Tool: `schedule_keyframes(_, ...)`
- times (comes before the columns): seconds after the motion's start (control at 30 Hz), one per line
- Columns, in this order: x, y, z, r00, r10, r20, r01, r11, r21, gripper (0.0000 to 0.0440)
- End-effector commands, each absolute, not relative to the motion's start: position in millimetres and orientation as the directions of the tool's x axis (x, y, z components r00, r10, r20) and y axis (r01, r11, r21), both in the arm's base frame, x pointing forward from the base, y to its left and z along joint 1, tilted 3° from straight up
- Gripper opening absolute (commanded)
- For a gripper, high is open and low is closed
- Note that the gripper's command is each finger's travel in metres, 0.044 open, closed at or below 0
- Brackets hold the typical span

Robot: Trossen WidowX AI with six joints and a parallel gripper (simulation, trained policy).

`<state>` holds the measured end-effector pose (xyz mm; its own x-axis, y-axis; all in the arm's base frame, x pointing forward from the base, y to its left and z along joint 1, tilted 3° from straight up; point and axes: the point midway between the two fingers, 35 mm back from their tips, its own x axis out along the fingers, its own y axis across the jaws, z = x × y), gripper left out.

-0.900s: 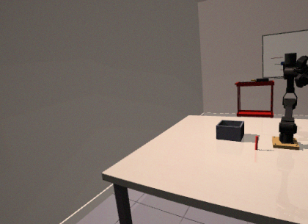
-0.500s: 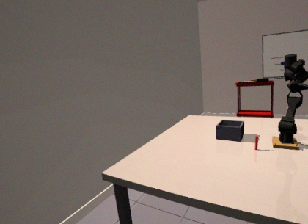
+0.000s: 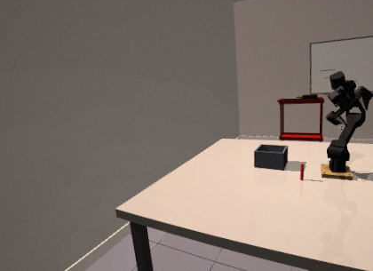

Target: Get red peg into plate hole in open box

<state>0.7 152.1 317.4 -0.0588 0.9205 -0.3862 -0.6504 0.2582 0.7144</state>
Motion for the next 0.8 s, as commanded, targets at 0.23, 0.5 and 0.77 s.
schedule_keyframes(0.23, 47.9, 156.9, 267.8, 0.116, 0.812, -0.572, -0.443, 0.558, 0.702, 0.0440)
schedule_keyframes(0.5, 81.0, 148.4, 233.8, 0.218, 0.684, -0.697, -0.237, 0.729, 0.642, 0.0440)
schedule_keyframes(0.77, 109.5, 133.1, 201.1, 0.275, 0.528, -0.804, -0.003, 0.836, 0.548, 0.0440)
